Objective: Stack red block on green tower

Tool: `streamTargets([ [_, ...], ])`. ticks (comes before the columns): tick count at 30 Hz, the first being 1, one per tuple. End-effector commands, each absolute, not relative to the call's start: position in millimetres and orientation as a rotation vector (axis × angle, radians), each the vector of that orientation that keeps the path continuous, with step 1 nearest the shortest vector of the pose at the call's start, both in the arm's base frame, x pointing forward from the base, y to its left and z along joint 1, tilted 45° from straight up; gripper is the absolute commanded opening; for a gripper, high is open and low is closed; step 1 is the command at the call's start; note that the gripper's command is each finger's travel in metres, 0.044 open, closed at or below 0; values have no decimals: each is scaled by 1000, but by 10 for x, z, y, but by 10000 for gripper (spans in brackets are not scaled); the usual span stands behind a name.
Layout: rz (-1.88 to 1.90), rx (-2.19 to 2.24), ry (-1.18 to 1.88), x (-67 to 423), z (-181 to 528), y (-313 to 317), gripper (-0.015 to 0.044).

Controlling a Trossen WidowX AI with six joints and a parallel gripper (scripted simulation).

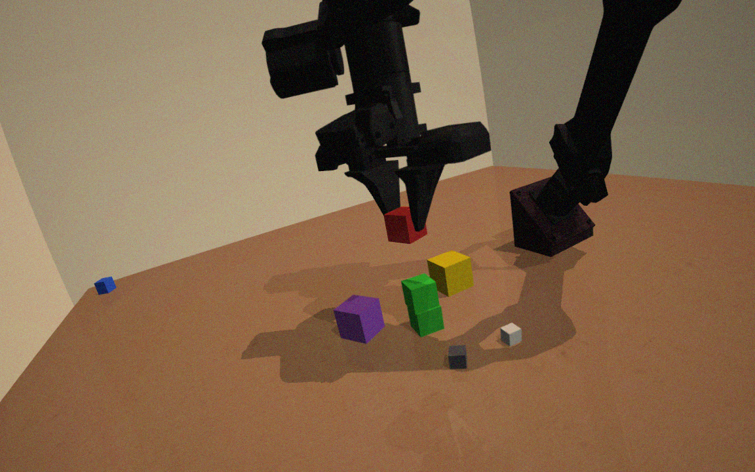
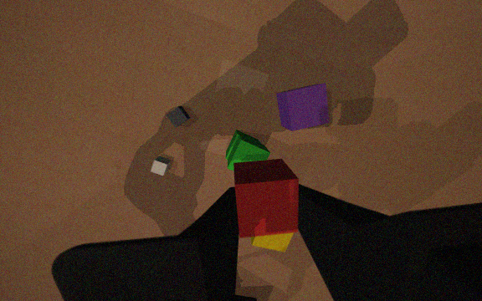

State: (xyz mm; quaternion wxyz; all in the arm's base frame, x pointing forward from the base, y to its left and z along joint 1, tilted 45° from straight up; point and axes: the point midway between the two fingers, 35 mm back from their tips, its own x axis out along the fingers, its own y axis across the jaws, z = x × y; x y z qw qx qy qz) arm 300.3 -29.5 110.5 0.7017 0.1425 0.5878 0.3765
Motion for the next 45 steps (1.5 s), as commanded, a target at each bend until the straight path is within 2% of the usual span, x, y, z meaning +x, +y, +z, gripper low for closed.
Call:
streamTargets([
  [1,843,327,1312,2984,1000,-170,0],
  [16,844,327,1311,2989,746,81,0],
  [44,844,327,1311,2989,745,82,0],
  [45,845,323,1314,2985,737,82,26],
])
